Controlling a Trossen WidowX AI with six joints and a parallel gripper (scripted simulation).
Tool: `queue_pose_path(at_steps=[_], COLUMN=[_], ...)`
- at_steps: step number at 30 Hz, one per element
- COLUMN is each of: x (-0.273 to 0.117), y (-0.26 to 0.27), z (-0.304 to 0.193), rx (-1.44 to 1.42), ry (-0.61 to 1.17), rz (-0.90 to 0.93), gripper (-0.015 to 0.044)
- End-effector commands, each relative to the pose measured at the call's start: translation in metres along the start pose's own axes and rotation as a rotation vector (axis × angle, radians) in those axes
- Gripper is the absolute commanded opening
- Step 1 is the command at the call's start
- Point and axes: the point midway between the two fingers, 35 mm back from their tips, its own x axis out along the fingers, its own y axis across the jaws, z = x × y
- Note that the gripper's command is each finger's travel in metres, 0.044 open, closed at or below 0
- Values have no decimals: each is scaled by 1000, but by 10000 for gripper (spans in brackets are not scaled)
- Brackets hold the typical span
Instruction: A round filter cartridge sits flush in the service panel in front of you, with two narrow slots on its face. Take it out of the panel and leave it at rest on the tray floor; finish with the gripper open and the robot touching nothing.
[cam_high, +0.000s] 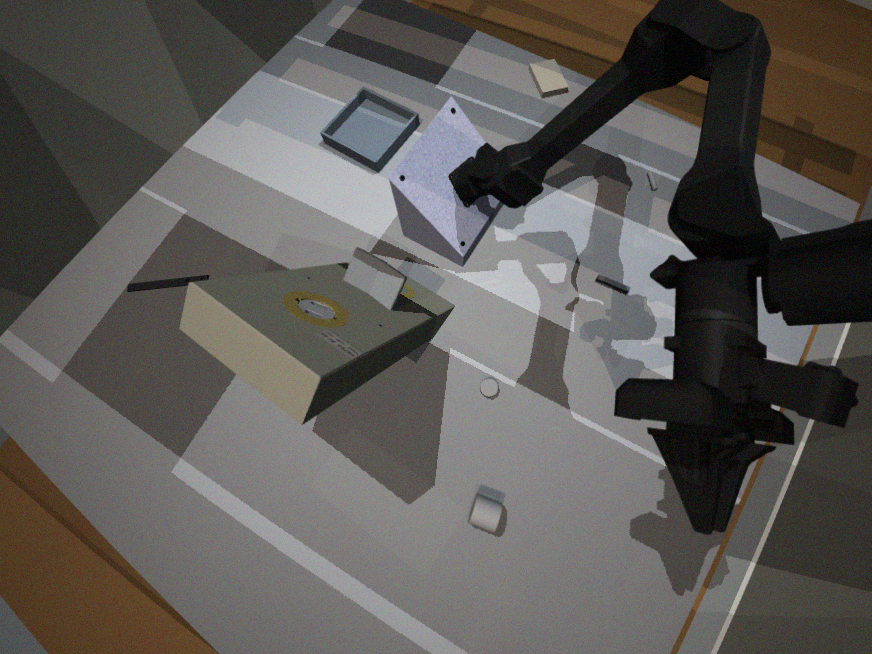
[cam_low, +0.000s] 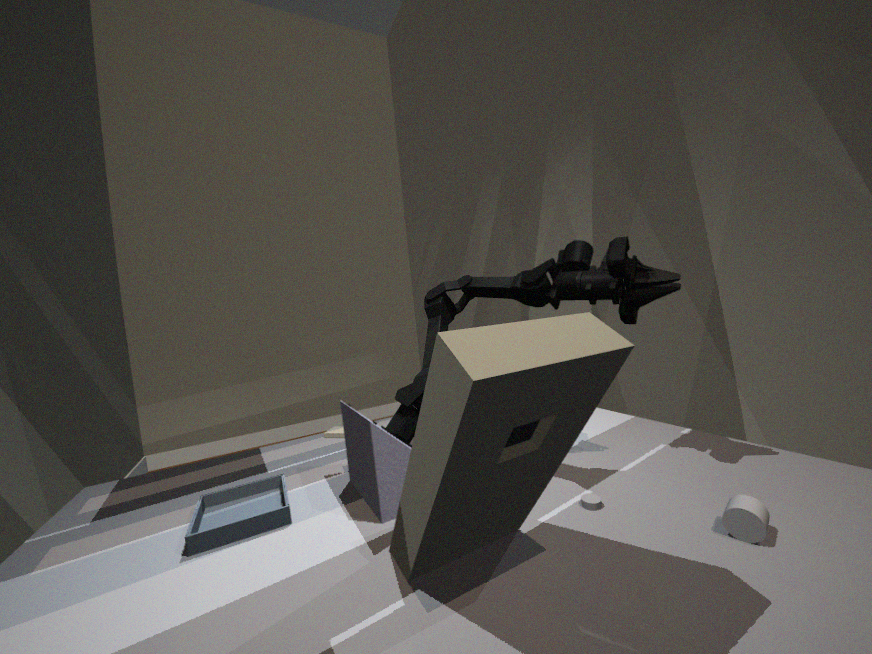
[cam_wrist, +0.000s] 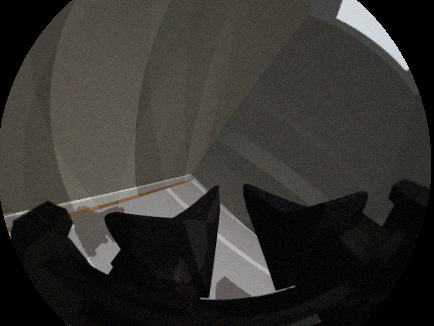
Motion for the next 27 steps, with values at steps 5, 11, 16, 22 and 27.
queue_pose_path(at_steps=[5, 11, 16, 22, 27], x=[-1, -41, -91, -156, -192], y=[-87, -161, -212, -231, -235], z=[-100, -164, -211, -259, -274], rx=[293, 652, 996, 1505, 1836], ry=[332, 504, 565, 576, 493], rz=[-136, -333, -508, -596, -623], gripper=[105, 105, 105, 105, 105])
